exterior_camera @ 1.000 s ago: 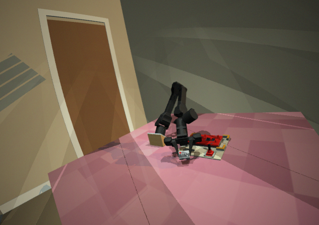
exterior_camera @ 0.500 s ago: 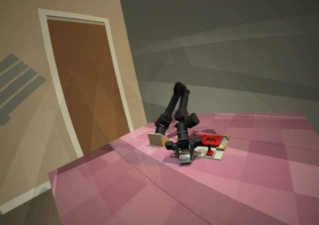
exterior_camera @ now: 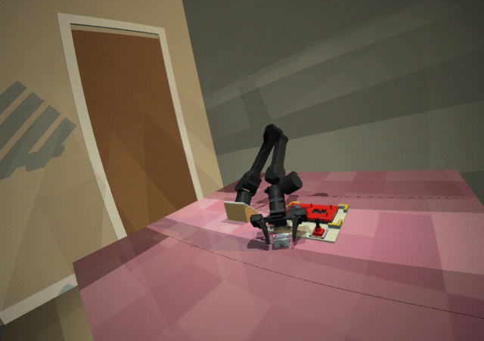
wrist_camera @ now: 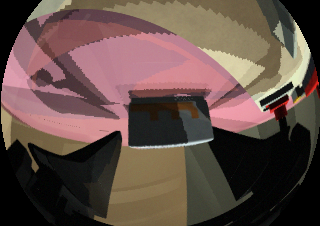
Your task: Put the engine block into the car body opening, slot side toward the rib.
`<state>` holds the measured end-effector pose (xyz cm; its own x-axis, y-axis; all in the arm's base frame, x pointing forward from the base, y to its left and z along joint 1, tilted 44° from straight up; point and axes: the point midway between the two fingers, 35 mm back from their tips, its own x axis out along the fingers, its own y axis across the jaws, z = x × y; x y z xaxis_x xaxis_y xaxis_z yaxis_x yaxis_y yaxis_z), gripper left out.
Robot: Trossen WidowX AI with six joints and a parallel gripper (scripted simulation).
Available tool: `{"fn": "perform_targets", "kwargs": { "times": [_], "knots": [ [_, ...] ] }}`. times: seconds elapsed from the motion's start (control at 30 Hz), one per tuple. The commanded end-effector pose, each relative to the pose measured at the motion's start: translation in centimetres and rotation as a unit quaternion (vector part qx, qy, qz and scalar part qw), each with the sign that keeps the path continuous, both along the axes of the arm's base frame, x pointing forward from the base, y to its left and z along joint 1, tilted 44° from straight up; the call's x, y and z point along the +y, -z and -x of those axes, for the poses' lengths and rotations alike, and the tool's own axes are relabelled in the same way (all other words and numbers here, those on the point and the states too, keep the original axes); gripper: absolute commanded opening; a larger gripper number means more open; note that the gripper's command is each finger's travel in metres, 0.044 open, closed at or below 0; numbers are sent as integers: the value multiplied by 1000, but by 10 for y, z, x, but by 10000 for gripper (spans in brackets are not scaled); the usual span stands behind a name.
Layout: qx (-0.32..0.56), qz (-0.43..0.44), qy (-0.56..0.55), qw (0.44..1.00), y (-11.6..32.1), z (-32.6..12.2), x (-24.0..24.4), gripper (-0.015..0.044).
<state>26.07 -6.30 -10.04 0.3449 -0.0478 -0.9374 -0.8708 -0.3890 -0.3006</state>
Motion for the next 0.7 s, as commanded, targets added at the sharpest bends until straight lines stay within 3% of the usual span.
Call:
{"fn": "perform_targets", "kwargs": {
  "times": [0.0, 0.67],
  "knots": [
    [1, 0, 0, 1000, 0, 0, 0, 440],
    [3, -5, 0, 1000, -40, 11, -4, 440]
  ]
}}
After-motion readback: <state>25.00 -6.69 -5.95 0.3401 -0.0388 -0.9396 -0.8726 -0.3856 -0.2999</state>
